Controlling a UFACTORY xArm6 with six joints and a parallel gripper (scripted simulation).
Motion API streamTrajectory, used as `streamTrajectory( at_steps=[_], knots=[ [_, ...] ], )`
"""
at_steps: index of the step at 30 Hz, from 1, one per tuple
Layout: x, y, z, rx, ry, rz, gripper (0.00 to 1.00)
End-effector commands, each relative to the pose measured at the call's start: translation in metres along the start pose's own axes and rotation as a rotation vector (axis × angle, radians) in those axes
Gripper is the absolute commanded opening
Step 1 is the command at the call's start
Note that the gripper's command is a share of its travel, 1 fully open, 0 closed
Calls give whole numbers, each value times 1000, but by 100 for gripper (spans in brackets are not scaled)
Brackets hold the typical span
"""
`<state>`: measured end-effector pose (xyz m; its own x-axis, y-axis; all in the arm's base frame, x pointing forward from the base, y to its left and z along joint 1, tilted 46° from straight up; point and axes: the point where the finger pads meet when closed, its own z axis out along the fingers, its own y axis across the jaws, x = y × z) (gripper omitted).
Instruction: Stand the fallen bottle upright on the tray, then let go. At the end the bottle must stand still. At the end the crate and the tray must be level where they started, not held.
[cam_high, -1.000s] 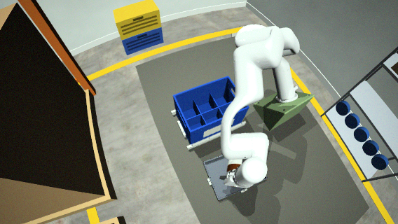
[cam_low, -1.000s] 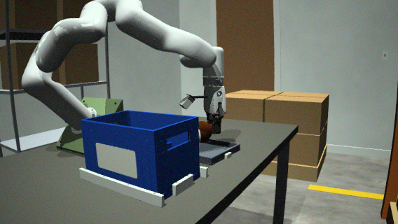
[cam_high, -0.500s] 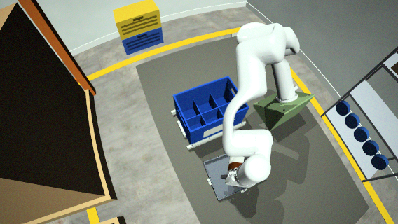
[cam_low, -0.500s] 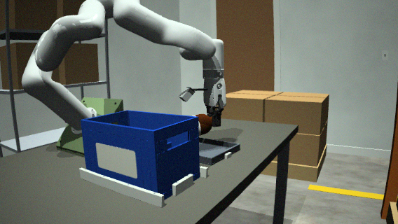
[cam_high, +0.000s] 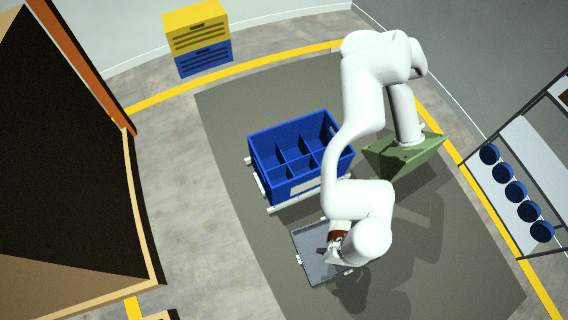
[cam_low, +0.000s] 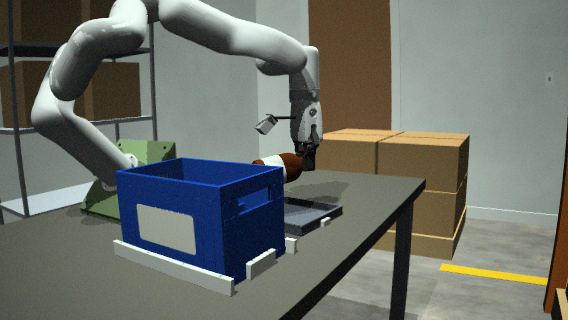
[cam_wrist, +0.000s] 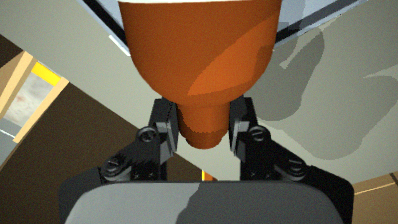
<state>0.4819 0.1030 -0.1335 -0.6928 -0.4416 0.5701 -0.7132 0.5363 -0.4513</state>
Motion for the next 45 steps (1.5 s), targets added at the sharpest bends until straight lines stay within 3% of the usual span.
streamTrajectory(
  at_steps=[1,16,45],
  knots=[
    [-1,-1,-6,1,-4,1,0],
    [-1,-1,-31,1,-4,1,0],
    [-1,-1,-57,1,-4,1,0]
  ],
)
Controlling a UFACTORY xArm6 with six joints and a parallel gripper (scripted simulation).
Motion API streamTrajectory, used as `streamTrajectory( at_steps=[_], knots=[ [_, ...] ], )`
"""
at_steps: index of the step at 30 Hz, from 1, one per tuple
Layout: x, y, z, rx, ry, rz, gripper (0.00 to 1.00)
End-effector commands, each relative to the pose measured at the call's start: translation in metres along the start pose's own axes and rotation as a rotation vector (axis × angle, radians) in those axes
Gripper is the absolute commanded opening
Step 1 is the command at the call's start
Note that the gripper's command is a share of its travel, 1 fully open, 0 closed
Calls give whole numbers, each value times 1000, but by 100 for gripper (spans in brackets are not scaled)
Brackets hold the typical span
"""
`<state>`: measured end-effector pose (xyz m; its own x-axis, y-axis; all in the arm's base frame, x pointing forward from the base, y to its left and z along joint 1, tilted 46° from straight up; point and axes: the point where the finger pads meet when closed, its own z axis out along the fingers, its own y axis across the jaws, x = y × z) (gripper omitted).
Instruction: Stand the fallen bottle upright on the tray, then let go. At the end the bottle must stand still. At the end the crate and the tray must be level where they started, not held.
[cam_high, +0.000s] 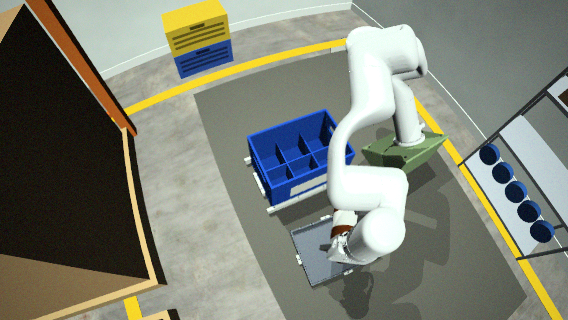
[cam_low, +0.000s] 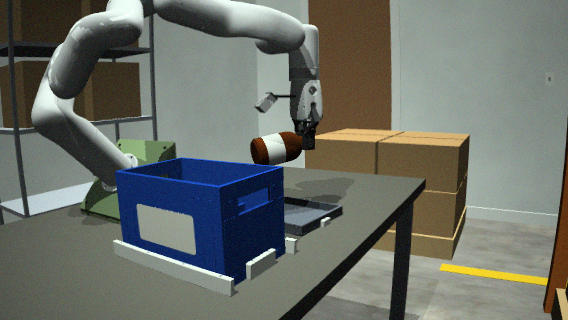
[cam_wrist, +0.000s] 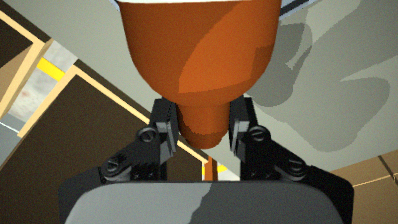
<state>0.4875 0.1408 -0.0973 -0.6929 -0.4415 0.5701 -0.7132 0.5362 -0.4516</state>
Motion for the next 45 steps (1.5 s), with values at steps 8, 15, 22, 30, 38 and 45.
streamTrajectory(
  at_steps=[8,15,22,30,38,45],
  knots=[
    [-1,-1,-8,1,-5,1,0],
    [-1,-1,-11,1,-5,1,0],
    [-1,-1,-12,1,-5,1,0],
    [-1,-1,-13,1,-5,1,0],
    [-1,-1,-13,1,-5,1,0],
    [-1,-1,-13,1,-5,1,0]
  ],
)
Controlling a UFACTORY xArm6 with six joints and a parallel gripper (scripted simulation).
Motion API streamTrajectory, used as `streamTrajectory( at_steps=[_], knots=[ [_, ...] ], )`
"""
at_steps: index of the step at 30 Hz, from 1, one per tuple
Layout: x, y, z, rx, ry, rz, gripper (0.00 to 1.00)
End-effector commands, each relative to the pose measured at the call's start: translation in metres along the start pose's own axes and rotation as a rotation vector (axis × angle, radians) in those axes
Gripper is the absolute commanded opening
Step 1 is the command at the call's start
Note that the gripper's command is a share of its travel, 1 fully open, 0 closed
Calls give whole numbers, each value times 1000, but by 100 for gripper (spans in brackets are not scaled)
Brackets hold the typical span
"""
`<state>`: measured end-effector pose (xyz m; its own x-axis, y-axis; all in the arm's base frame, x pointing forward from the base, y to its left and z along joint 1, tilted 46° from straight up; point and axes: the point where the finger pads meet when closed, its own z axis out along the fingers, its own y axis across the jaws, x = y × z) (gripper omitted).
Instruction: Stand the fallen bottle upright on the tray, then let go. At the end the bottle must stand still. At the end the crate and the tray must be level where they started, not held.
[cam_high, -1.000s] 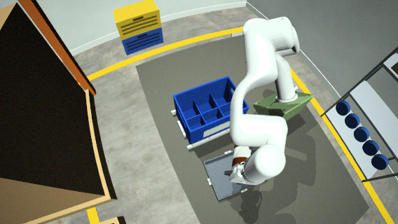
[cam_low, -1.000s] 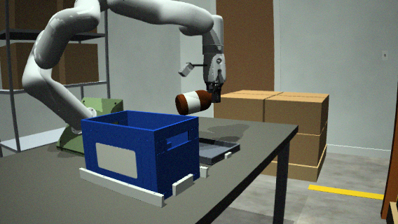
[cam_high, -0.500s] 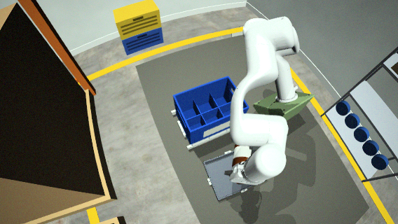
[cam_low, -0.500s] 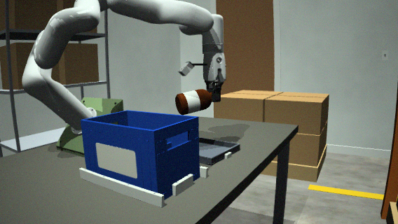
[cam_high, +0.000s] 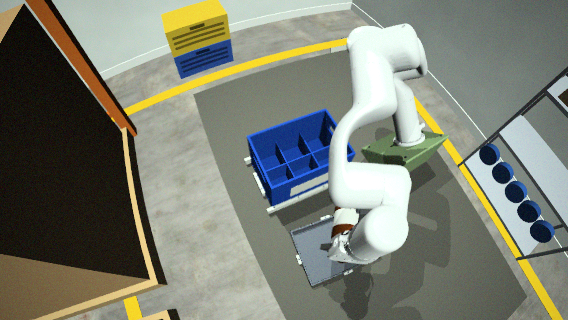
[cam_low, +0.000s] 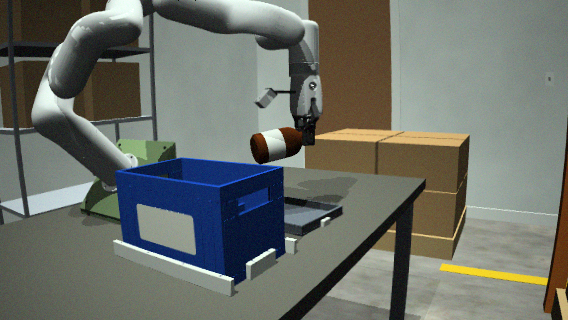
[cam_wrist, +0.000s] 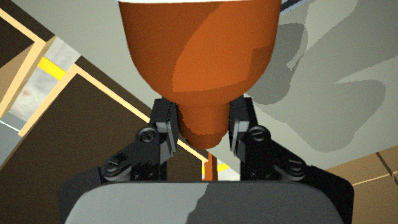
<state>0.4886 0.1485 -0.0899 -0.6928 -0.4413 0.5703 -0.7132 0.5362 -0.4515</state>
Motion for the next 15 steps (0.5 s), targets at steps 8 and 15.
streamTrajectory(
  at_steps=[8,15],
  knots=[
    [-1,-1,-2,1,-5,11,0],
    [-1,-1,-2,1,-5,56,0]
  ],
)
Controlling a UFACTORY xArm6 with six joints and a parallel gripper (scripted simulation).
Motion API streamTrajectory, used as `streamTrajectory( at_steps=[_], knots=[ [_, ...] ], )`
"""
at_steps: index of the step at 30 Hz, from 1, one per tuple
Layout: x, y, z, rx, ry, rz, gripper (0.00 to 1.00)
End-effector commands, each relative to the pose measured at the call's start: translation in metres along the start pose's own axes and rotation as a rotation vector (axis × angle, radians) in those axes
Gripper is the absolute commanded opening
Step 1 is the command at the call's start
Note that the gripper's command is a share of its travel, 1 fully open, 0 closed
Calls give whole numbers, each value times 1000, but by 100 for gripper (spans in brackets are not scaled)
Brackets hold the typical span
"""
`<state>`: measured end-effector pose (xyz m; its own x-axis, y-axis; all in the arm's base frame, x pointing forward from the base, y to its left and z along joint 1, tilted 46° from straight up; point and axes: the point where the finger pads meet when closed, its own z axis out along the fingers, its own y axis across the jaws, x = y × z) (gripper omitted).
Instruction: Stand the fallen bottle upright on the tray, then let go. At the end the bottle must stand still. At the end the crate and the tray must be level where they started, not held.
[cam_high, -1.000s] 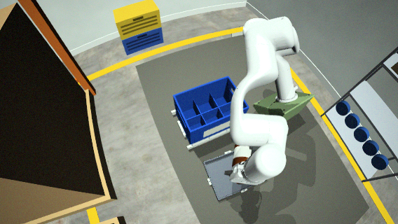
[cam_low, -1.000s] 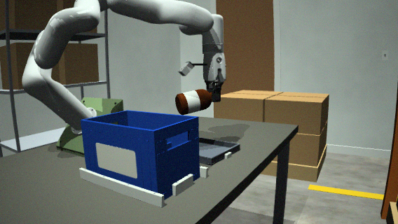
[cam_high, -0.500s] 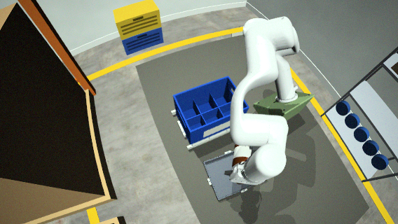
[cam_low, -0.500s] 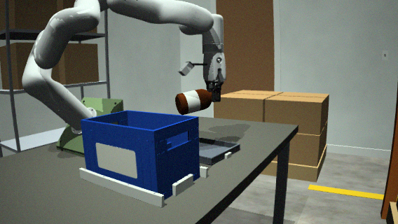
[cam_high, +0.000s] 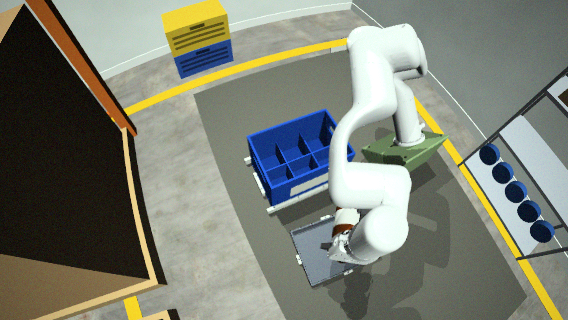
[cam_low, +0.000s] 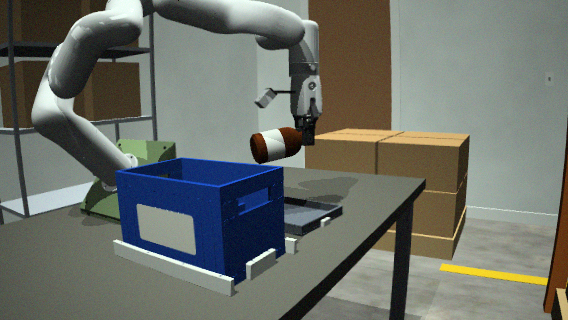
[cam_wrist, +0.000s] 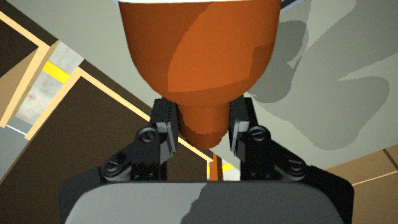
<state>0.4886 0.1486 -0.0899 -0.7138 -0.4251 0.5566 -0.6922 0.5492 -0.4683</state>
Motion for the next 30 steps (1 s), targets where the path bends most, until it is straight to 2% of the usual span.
streamTrajectory(
  at_steps=[1,13,30],
  knots=[
    [-1,-1,-2,1,-5,40,0],
    [-1,-1,-2,0,-5,211,0],
    [-1,-1,-2,0,-5,233,0]
  ],
)
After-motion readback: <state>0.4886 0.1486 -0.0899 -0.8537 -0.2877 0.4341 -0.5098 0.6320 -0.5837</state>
